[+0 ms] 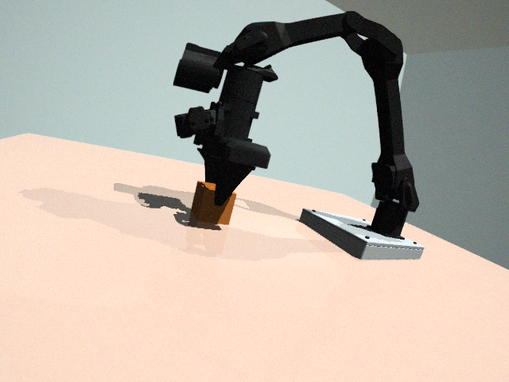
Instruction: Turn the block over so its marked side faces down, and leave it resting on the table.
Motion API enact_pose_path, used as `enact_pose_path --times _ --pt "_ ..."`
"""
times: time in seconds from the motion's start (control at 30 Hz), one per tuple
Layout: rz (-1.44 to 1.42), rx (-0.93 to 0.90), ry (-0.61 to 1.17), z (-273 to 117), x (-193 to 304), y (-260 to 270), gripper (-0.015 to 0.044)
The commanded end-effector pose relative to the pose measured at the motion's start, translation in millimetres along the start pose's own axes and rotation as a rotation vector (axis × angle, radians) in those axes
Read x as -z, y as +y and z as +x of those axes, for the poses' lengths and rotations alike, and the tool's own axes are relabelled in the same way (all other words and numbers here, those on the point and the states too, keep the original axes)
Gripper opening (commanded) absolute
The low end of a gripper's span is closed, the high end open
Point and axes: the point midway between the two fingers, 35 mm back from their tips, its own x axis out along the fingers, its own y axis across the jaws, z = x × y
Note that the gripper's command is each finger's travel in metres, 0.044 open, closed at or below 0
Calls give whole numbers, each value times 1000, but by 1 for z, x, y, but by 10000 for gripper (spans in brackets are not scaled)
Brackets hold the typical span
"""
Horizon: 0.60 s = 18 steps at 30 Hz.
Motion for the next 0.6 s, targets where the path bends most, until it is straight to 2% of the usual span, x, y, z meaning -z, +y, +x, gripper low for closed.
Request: enact_pose_path --times 0.0,0.13,0.37,0.57 --pt "-3 1 -1 -1 0 0 97" --pt "-3 1 -1 -21 -1 0 0" --pt "-3 1 -4 -30 0 0 0" --pt "0 -3 -85 -27 -2 0 0"
